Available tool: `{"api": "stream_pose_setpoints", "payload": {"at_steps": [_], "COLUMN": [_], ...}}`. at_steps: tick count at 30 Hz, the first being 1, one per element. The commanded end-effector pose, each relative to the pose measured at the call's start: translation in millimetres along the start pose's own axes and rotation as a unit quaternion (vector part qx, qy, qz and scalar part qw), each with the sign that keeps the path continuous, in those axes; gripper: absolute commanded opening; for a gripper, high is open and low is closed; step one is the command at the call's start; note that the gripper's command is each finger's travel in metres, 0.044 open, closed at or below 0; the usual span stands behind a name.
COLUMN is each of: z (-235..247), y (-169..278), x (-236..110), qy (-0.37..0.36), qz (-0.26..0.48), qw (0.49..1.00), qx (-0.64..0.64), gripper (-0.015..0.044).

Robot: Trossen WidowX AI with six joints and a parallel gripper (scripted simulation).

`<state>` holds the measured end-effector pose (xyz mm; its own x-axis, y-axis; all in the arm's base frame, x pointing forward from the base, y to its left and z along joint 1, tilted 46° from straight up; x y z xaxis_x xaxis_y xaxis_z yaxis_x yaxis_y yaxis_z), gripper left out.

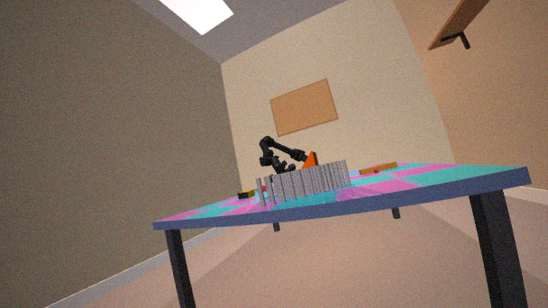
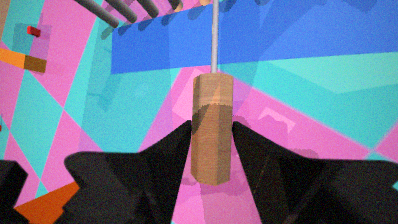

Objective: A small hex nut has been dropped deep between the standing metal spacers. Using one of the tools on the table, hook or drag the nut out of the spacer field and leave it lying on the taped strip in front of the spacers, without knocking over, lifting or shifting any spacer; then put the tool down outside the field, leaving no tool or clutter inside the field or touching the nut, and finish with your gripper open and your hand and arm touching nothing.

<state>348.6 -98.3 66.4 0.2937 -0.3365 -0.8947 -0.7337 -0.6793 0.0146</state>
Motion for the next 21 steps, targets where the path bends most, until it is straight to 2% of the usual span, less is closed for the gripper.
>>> {"api": "stream_pose_setpoints", "payload": {"at_steps": [1,21], "z": [-1.4,-3.4], "y": [-5.1,-18.7], "x": [1.2,7.2], "qy": [0.002,0.002], "qz": [-0.002,-0.003], "qw": [1.000,1.000], "qx": [0.001,0.001], "gripper": [0.0000,0.0000]}}
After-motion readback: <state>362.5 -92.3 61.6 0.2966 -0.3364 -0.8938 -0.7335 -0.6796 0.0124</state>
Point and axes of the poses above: the point midway between the two fingers, 35 mm back from their tips, its own x axis out along the fingers, its own z axis across the jaws, y = z × x, the point moved 5 cm from there along -x, back along the fingers, and after that the axes turned 8 degrees about -x, right-handed, at the moved point
